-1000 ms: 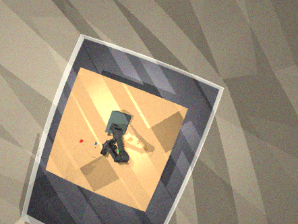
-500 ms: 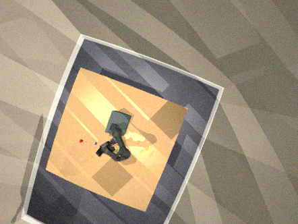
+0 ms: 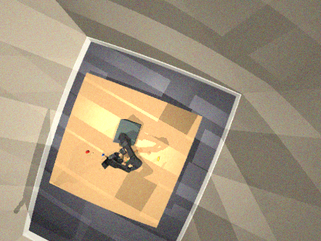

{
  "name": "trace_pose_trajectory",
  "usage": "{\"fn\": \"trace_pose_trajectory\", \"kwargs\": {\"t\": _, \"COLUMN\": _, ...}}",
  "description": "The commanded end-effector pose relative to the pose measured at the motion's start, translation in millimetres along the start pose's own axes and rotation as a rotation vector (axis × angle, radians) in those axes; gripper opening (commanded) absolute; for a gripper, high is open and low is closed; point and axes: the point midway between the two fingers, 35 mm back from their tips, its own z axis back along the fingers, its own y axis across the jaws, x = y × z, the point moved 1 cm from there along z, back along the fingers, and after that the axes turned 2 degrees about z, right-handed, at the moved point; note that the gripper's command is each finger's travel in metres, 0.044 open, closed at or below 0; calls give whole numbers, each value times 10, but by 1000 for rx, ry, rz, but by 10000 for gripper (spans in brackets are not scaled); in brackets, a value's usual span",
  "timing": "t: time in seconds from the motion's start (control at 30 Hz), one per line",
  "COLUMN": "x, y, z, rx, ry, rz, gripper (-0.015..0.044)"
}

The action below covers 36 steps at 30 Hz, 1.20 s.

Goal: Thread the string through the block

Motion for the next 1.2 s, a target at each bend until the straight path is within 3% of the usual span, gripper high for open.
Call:
{"fn": "trace_pose_trajectory", "kwargs": {"t": 0.0, "x": 19, "y": -21, "z": 239, "rx": -11, "ry": 0, "rz": 9, "gripper": 440}}
{"fn": "trace_pose_trajectory", "kwargs": {"t": 1.17, "x": 18, "y": -26, "z": 227, "rx": -10, "ry": -4, "rz": 1, "gripper": 440}}
